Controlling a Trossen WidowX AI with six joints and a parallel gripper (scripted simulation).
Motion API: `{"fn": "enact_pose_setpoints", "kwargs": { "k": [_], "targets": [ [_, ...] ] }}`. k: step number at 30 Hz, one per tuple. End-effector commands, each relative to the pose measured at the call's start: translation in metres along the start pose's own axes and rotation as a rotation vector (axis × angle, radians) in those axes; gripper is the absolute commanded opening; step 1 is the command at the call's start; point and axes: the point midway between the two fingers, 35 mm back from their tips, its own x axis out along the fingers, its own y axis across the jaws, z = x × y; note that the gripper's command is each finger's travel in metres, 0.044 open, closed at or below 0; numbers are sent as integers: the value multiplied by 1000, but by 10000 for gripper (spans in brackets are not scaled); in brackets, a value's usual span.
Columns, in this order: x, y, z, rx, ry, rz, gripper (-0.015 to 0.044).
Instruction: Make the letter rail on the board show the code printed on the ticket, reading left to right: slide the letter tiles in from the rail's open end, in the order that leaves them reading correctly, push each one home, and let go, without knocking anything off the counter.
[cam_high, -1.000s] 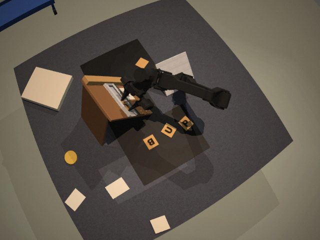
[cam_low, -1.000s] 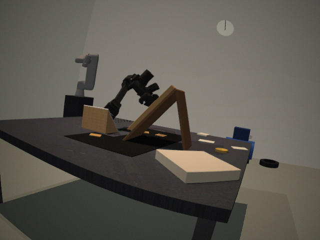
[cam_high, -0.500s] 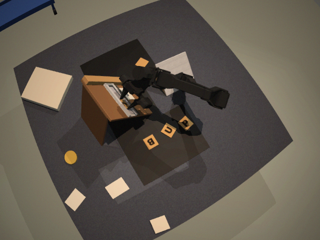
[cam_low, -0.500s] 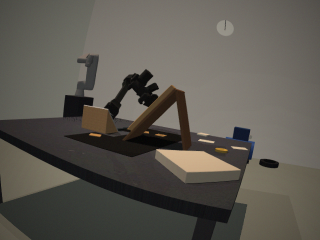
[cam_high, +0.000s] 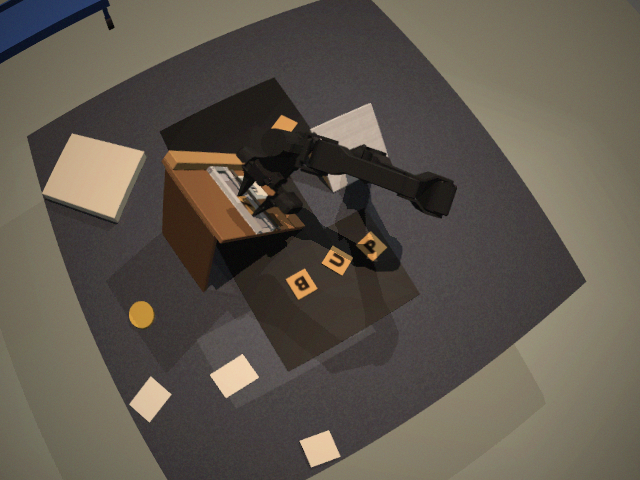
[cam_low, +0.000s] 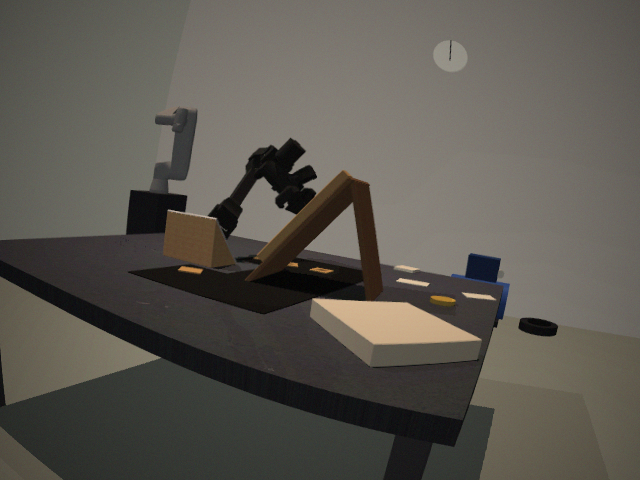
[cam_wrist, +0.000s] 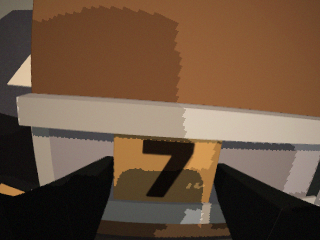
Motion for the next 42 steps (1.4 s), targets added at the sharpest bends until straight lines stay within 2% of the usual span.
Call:
{"fn": "enact_pose_setpoints", "kwargs": {
  "k": [1,42],
  "targets": [
    [0,-2,2,-9,-3,4,0],
    [0,-24,2,-11,-3,3,0]
  ]
}}
